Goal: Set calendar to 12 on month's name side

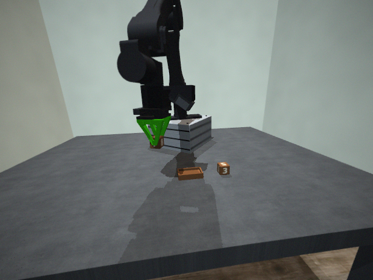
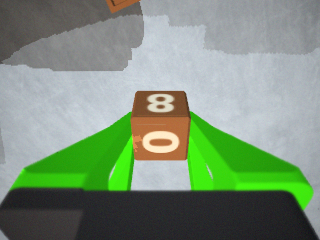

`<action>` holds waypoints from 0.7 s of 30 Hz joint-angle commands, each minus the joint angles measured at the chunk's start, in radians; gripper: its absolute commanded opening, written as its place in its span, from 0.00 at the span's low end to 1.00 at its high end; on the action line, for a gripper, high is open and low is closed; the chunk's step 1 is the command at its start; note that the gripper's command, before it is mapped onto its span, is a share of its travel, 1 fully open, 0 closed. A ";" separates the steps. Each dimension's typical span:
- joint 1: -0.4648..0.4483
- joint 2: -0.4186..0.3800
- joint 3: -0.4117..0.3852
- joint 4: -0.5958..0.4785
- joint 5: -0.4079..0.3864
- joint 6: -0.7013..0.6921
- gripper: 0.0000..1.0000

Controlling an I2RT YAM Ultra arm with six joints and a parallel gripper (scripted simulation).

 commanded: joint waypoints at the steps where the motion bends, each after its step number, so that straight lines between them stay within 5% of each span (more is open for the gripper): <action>1: -0.013 -0.003 0.008 0.002 -0.003 -0.205 0.26; 10: -0.041 0.005 0.016 0.002 -0.003 -0.406 0.26; 21: -0.044 0.006 0.017 0.002 -0.004 -0.423 0.26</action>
